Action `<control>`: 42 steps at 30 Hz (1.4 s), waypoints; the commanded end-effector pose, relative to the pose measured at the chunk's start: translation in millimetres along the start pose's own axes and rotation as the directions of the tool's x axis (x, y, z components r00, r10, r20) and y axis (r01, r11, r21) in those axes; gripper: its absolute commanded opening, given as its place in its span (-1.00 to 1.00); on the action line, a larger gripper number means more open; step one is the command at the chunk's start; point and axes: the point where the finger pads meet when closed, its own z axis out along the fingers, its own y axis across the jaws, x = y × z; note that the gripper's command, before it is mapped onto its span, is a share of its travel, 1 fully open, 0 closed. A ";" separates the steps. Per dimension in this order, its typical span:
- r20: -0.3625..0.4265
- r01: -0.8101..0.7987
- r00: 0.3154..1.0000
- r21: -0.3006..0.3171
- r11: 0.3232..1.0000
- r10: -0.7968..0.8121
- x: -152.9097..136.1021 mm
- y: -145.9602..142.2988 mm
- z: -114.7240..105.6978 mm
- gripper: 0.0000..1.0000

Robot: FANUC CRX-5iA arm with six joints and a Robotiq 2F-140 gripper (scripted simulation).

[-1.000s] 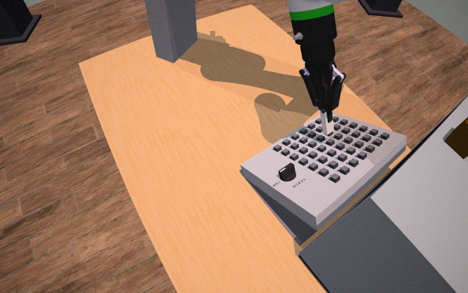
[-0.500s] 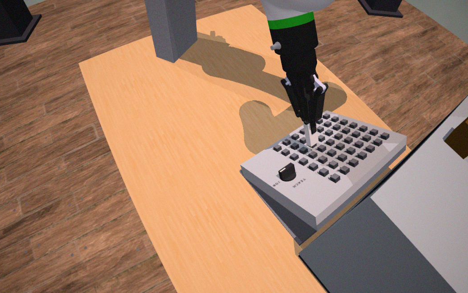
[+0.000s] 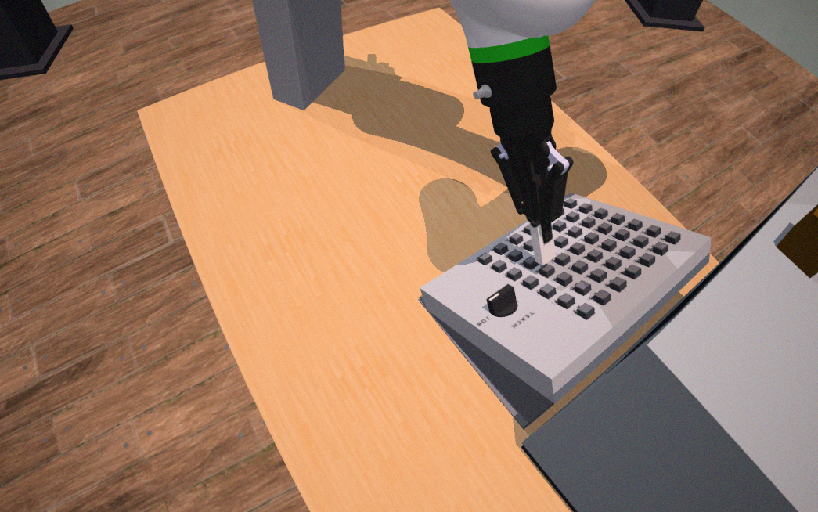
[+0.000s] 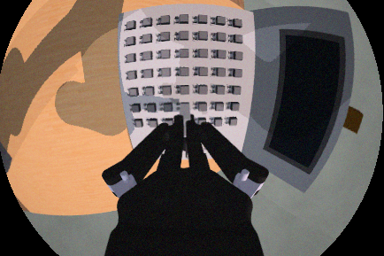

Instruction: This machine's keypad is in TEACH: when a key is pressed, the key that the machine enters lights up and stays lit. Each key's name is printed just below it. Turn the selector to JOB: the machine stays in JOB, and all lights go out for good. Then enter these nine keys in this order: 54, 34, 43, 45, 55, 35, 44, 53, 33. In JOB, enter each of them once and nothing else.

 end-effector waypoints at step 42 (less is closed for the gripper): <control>0.000 0.000 1.000 0.001 1.000 0.000 0.0 -0.3 12.3 -1.00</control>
